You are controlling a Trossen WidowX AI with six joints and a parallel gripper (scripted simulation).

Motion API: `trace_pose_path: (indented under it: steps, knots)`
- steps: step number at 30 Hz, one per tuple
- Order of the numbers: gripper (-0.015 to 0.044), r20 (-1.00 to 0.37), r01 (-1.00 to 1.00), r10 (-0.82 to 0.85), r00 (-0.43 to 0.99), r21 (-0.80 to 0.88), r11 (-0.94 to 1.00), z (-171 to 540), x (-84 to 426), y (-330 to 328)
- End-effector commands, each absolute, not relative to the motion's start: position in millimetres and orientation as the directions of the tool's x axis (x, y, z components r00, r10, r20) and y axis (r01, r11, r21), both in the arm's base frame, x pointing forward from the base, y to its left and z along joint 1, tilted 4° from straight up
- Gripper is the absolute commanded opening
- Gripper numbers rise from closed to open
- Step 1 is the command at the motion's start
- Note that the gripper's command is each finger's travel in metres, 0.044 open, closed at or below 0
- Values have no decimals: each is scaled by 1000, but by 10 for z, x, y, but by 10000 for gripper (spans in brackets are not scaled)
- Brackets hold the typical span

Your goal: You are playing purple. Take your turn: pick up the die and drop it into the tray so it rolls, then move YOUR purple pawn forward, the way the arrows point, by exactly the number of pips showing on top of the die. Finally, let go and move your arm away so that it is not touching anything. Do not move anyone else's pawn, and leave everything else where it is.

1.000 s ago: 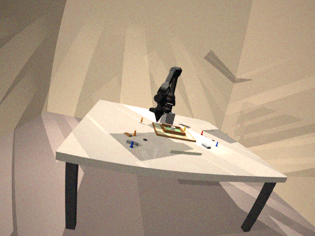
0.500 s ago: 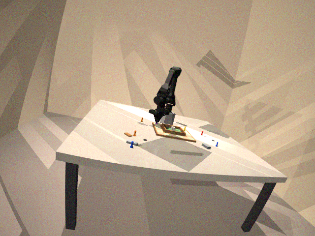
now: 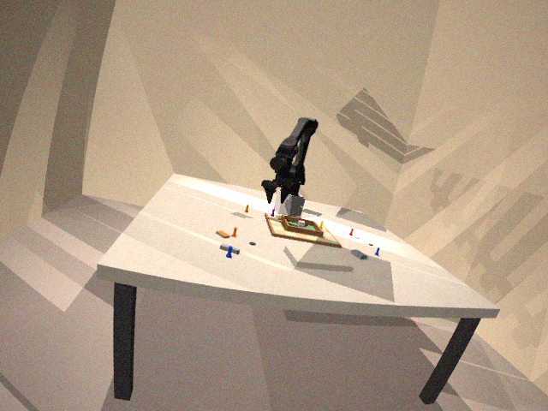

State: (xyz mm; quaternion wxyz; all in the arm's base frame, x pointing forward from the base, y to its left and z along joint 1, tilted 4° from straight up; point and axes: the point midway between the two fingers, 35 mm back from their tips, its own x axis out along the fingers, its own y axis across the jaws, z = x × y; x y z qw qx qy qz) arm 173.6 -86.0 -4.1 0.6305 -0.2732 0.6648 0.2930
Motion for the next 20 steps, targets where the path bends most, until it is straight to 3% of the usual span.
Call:
trace_pose_path:
  steps: [1,13,20]
  knots:
    - [440,-999,-711,1,-54,39,702,62,1767,-816]
    - [440,-998,-206,11,-54,22,978,767,1747,178]
    - [440,-998,-175,11,-54,21,984,805,1723,226]
